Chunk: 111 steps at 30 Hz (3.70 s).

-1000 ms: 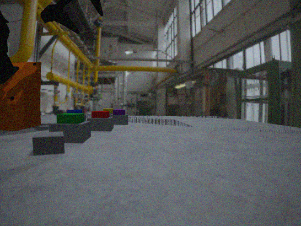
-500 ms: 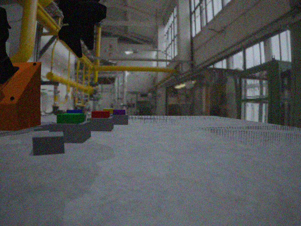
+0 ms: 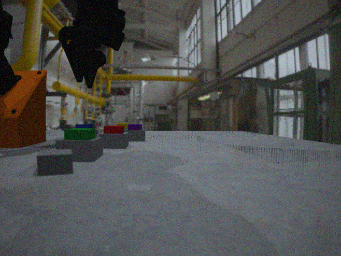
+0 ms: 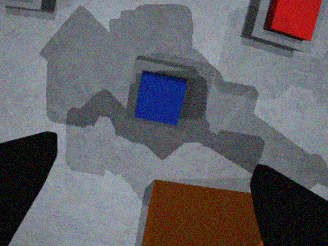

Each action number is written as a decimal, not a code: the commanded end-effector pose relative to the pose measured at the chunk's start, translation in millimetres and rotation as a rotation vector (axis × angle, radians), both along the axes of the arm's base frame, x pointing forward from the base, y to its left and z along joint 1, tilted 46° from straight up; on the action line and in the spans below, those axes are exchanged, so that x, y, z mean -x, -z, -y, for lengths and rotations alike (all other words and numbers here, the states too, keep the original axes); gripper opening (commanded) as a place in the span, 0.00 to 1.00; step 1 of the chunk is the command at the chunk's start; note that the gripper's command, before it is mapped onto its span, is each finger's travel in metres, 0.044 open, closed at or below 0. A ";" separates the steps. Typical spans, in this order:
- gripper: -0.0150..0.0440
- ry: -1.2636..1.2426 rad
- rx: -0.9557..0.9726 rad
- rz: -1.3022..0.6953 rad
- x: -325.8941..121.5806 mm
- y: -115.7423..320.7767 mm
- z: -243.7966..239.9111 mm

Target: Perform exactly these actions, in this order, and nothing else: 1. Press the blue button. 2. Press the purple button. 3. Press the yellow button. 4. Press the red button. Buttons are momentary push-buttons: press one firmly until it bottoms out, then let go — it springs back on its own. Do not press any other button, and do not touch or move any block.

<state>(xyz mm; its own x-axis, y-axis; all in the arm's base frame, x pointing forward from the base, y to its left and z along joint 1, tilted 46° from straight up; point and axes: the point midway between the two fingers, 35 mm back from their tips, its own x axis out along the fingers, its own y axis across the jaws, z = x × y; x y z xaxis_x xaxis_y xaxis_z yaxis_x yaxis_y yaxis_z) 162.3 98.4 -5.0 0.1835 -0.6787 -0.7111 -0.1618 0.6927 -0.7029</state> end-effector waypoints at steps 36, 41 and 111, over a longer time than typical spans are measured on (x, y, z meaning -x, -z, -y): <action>0.29 0.043 0.000 0.022 -12.6 52.9 50.2; 0.29 0.043 0.001 0.023 -14.1 58.5 55.8; 0.29 0.043 -0.005 0.029 -114.2 44.5 -27.7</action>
<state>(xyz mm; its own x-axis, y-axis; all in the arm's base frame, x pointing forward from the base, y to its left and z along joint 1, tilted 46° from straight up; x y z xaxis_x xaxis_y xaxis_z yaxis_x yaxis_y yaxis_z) 268.8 143.8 -31.2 0.1782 -0.6764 -0.7146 -0.1076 0.7085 -0.6975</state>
